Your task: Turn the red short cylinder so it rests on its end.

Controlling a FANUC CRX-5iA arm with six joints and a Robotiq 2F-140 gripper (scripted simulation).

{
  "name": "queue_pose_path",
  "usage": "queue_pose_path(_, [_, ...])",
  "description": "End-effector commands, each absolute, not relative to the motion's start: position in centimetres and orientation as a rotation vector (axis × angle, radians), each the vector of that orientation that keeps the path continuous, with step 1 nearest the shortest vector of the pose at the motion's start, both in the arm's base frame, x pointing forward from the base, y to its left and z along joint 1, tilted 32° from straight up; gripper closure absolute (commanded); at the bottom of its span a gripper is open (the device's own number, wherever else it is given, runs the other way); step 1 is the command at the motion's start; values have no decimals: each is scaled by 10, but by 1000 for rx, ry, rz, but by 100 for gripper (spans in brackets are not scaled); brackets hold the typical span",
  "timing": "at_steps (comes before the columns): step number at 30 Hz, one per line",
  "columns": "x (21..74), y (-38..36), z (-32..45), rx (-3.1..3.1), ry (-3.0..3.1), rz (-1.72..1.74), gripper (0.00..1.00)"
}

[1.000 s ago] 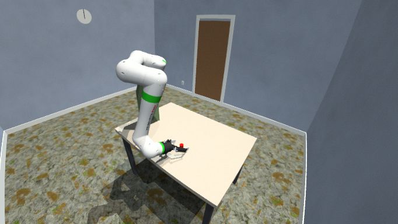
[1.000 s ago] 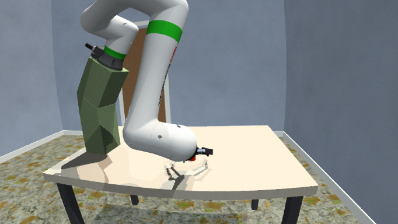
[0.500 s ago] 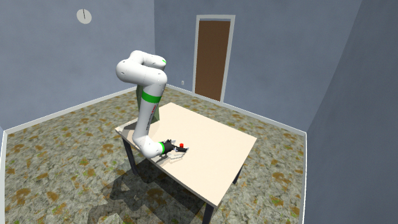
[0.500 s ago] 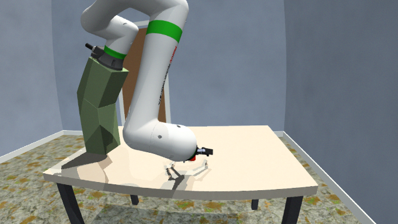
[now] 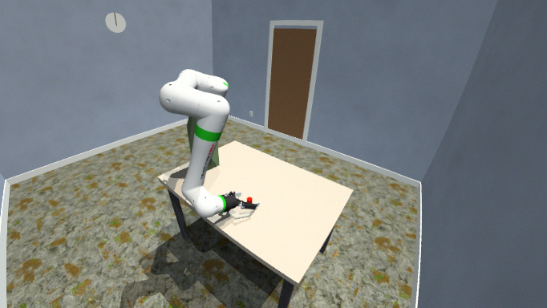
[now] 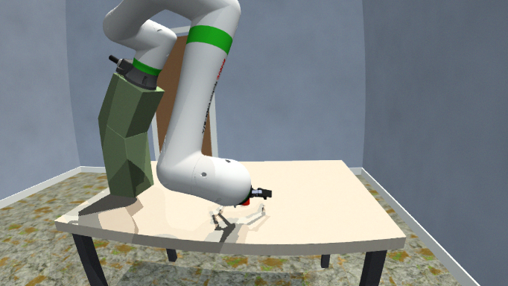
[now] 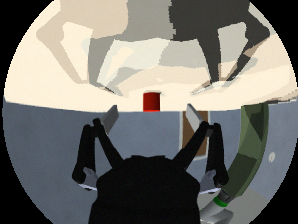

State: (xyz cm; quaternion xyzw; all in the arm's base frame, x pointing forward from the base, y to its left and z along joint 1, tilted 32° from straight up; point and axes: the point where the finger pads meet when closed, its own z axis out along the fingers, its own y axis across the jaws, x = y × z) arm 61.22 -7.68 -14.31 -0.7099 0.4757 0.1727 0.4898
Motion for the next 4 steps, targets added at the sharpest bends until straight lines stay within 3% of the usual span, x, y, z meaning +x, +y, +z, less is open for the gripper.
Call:
queue_pose_path(1, [611,-78,-141,-1725,1156,419,0])
queue_pose_path(4, [611,-78,-141,-1725,1156,419,0])
